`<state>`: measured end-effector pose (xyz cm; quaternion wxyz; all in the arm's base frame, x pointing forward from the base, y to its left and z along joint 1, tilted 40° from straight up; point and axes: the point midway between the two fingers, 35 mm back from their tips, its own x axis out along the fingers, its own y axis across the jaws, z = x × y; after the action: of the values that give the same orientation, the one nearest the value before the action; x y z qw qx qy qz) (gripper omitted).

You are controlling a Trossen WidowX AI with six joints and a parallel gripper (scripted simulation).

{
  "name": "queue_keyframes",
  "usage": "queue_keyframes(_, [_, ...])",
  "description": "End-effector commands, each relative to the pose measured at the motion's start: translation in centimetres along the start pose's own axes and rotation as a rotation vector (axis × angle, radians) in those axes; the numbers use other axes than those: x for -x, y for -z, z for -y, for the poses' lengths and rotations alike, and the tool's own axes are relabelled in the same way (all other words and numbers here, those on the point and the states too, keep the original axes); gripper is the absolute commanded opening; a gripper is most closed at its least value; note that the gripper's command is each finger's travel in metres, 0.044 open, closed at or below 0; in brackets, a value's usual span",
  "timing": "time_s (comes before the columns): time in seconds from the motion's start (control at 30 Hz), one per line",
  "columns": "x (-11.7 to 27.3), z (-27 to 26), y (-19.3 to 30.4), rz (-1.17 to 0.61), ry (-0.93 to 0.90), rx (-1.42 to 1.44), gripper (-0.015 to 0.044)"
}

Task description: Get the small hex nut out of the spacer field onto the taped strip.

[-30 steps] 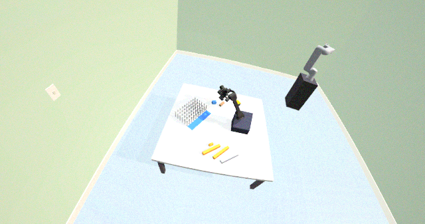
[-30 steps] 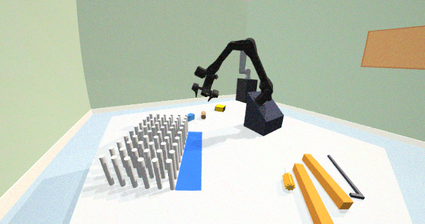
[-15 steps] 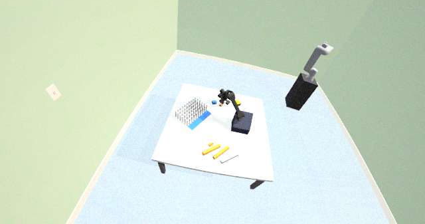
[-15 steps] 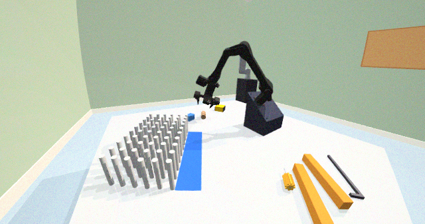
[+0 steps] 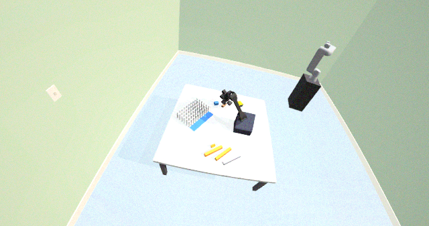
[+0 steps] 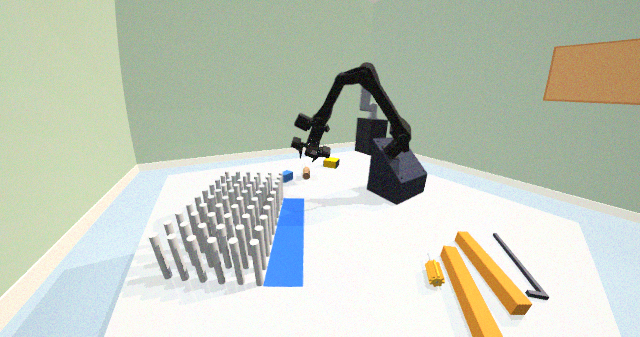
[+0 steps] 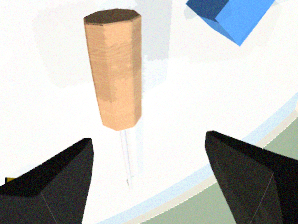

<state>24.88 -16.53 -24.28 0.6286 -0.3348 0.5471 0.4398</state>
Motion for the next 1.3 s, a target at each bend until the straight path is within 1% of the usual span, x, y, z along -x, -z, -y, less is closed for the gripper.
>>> queue_keyframes(0.0, [0.0,0.1,0.0,0.001,0.0,-0.005,0.028])
queue_keyframes(0.2, [-0.2,0.0,-0.1,0.001,0.0,-0.005,0.028])
queue_keyframes(1.27, [-4.8,-1.4,-2.3,0.004,0.0,-0.005,0.028])
